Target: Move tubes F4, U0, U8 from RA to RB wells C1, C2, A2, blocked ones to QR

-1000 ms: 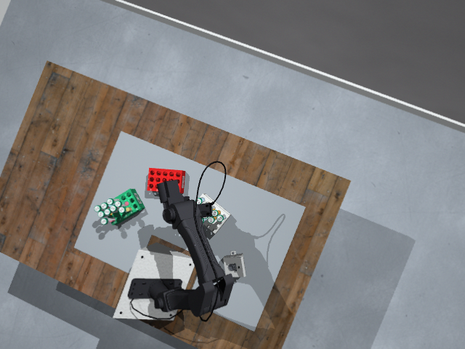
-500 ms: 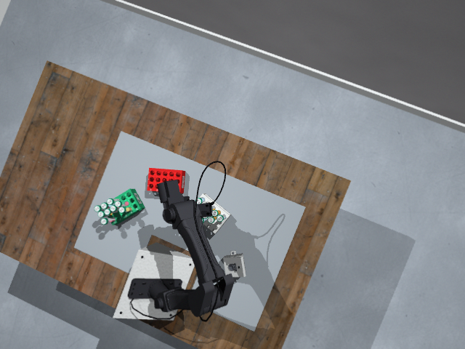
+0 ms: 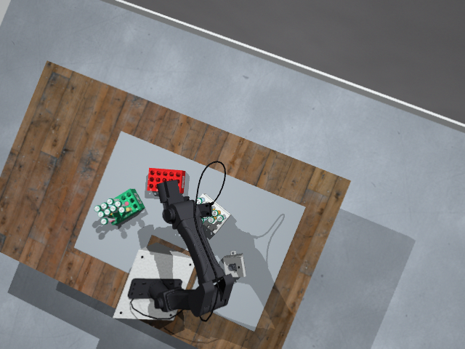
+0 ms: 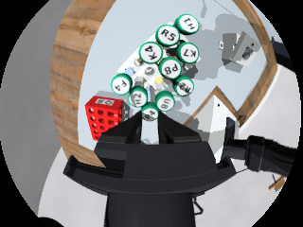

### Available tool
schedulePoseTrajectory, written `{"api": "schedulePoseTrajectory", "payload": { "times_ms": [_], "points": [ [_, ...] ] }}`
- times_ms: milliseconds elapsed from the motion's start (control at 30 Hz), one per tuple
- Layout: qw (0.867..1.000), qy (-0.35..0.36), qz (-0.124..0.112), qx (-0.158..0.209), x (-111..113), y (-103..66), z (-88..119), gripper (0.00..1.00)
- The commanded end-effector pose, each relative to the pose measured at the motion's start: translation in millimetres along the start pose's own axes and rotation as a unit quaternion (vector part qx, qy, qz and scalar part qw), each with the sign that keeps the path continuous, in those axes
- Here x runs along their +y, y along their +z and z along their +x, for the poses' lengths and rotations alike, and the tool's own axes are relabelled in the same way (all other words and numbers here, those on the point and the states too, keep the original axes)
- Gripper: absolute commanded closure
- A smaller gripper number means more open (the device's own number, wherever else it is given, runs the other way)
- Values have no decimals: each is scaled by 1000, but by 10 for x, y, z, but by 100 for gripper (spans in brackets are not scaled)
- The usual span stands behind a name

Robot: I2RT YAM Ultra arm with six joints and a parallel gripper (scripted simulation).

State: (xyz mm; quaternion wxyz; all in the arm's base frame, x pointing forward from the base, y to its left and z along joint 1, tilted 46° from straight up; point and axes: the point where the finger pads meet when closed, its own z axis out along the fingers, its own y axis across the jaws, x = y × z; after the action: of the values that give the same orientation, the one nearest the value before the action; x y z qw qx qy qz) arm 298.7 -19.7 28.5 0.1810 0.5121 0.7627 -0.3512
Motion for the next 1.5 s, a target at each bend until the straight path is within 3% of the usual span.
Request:
{"api": "schedulePoseTrajectory", "payload": {
  "times_ms": [0,33,67,367,400,967,1000,1100,1167,1467],
  "points": [
    [1000,5,-11,-1,53,-17,5,100],
    [1000,5,-11,-1,53,-17,5,100],
    [1000,5,-11,-1,53,-17,5,76],
    [1000,5,-11,-1,53,-17,5,76],
    [1000,5,-11,-1,53,-17,5,70],
    [1000,5,-11,-1,53,-17,5,70],
    [1000,13,-24,-3,137,-91,7,70],
    [1000,4,-13,1,83,-163,28,70],
    [1000,4,-13,1,83,-163,28,70],
    [1000,14,-24,3,16,-463,-21,70]
  ]
}}
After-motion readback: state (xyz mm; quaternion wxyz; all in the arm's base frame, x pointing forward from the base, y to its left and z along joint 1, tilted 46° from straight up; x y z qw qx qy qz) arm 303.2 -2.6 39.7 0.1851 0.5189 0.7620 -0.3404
